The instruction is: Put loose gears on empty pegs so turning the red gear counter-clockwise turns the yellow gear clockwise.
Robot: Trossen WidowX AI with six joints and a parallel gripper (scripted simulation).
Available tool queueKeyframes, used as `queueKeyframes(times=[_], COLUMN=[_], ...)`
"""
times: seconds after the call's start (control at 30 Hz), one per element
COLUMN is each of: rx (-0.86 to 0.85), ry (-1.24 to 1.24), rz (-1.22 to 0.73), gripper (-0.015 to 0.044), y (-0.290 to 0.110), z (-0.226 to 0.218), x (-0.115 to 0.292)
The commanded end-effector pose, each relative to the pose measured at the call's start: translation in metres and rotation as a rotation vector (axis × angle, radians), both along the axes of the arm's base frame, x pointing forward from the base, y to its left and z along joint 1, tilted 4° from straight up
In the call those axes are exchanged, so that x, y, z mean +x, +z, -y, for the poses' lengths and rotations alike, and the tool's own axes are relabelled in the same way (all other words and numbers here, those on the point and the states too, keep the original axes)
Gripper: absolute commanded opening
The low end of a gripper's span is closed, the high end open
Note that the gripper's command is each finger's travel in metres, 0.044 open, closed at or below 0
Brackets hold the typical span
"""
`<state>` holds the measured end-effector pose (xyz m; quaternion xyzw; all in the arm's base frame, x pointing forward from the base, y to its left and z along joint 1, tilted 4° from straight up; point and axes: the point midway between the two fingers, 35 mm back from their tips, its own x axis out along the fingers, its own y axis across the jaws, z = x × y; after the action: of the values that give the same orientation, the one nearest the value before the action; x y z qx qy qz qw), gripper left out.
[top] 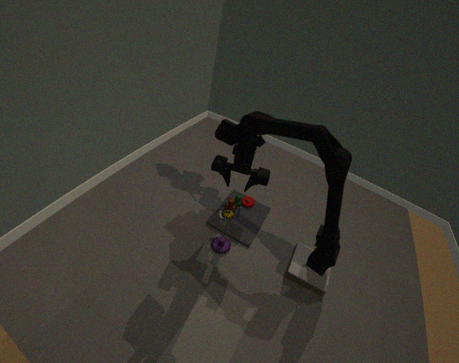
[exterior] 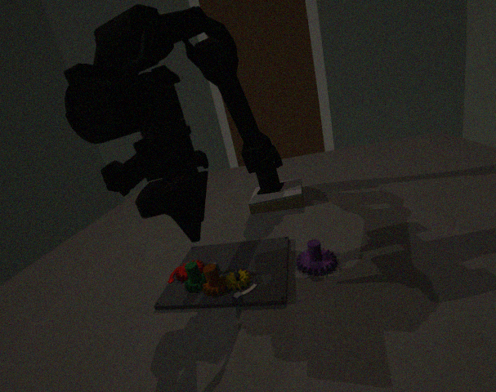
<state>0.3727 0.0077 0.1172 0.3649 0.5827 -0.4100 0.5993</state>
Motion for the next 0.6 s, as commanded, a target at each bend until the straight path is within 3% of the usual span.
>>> queueKeyframes(times=[0.0,0.1,0.57], rx=[0.001,0.001,0.001], ry=[-0.004,-0.004,-0.004], rz=[0.018,0.018,0.018], gripper=[0.0376,0.044,0.044], y=[0.0176,0.0176,0.0176], z=[-0.0013,-0.0013,-0.0013], x=[-0.0004,-0.0004,-0.0004])
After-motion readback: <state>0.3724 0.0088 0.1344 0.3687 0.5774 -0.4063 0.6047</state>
